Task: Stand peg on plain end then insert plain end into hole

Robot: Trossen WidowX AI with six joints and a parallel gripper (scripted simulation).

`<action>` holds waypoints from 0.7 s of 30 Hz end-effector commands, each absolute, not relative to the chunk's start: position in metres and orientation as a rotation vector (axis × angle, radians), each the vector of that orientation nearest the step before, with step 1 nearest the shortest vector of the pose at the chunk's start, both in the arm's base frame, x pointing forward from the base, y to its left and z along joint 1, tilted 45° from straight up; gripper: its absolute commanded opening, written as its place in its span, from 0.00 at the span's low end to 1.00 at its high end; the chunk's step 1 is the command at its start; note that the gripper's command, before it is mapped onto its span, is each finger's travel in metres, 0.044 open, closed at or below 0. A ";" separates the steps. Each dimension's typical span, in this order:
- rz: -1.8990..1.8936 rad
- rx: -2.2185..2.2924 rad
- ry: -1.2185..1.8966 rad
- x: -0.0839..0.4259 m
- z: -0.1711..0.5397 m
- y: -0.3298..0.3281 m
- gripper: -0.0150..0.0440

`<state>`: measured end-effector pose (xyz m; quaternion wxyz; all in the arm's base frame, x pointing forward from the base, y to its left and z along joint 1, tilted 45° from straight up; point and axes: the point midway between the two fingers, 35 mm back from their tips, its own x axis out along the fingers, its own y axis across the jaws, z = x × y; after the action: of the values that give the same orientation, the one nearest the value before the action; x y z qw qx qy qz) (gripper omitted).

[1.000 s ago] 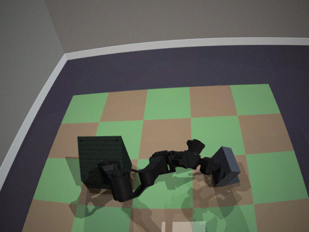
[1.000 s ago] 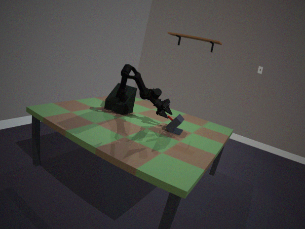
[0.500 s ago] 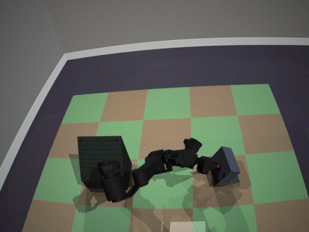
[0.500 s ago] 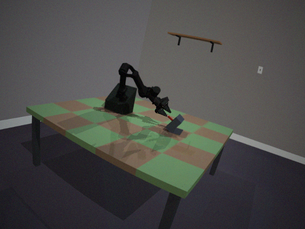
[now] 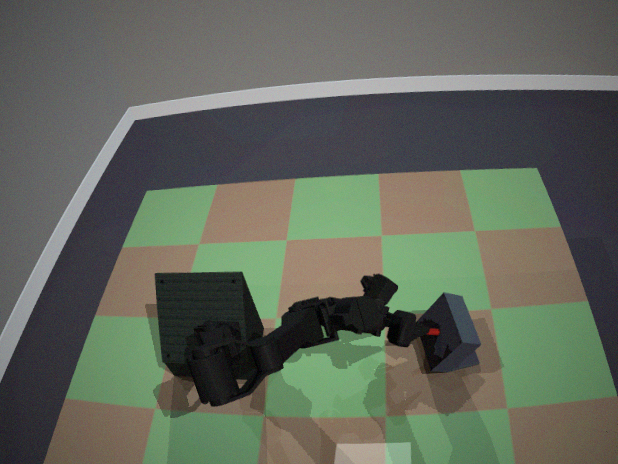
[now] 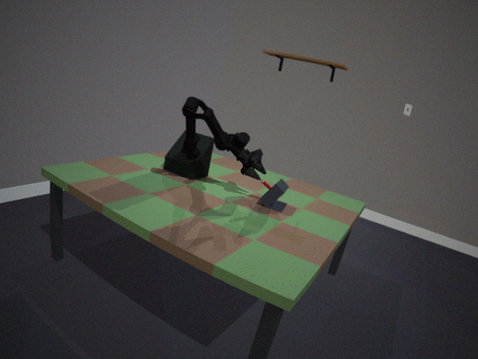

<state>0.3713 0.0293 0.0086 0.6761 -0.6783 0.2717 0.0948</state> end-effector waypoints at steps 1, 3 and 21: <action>0.211 -1.522 0.613 0.367 0.012 0.030 1.00; 0.211 -1.523 0.613 0.365 0.013 0.031 1.00; 0.213 -1.524 0.613 0.351 0.022 0.037 1.00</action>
<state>0.3547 0.0365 0.0202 0.6755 -0.6786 0.2718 0.0959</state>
